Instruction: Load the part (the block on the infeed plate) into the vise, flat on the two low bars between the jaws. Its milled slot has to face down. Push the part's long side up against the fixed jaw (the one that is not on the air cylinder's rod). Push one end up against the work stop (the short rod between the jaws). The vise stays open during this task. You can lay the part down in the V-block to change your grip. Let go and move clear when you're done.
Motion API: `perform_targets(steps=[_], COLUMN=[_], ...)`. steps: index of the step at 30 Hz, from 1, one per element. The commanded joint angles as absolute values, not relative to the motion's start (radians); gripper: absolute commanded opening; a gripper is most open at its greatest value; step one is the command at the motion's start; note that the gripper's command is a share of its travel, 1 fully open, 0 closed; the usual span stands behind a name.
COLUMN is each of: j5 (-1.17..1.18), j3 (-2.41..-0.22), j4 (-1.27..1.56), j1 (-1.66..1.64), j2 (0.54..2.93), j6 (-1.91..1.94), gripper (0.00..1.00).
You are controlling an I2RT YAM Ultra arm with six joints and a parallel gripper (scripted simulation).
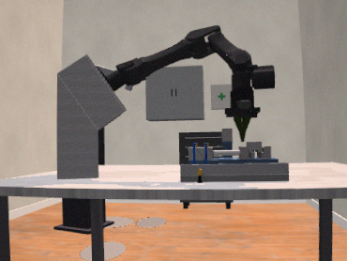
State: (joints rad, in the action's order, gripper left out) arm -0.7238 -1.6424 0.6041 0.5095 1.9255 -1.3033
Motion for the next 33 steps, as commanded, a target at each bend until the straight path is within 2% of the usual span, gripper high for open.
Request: perform_targets(steps=[1, 33], j5=[-0.713, -0.713], j3=[-1.668, -1.679], j4=[0.611, 0.615], j1=[0.531, 0.532], j2=[1.901, 1.908], j6=[-1.298, -1.298], gripper=[0.0, 0.0])
